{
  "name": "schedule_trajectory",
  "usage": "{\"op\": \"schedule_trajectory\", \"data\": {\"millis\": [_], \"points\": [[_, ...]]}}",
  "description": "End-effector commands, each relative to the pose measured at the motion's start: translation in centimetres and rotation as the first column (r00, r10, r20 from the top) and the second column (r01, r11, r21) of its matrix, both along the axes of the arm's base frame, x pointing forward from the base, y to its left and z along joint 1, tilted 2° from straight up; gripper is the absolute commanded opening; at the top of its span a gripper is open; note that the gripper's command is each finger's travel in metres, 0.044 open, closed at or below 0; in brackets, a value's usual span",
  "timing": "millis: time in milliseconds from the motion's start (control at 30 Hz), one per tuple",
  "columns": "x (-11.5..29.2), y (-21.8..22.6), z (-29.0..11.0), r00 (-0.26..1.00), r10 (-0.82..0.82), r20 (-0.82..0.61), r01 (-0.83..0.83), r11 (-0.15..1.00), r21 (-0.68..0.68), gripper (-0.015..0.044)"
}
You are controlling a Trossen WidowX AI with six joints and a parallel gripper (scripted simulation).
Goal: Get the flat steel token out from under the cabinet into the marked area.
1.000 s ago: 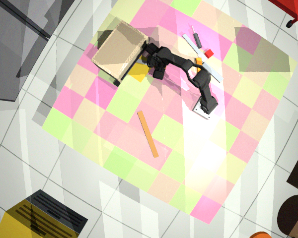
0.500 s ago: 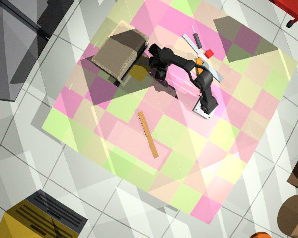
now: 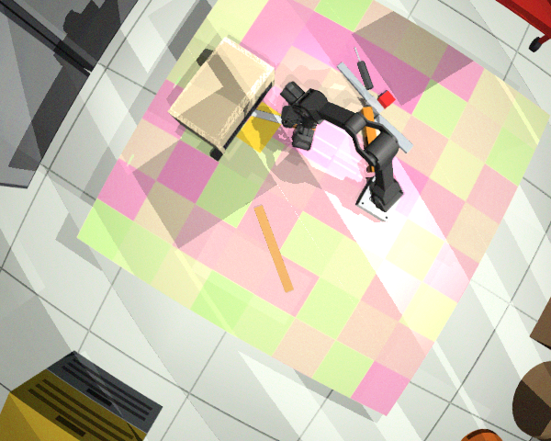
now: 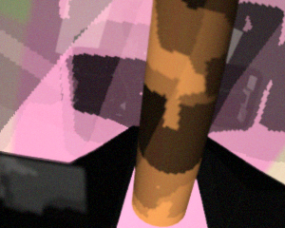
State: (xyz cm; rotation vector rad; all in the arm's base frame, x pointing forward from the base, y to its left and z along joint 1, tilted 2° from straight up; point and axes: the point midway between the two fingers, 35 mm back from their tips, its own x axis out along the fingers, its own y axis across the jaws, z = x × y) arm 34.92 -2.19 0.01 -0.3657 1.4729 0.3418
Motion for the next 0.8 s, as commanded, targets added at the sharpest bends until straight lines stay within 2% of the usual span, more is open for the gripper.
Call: {"op": "schedule_trajectory", "data": {"millis": [0,767], "points": [[-0.6,-0.3,-0.1,1.000,0.001,-0.002,-0.001,1.000,0.002,0.0000],[-3.1,-1.6,-0.4,1.000,0.001,-0.004,-0.001,1.000,0.001,0.0000]]}}
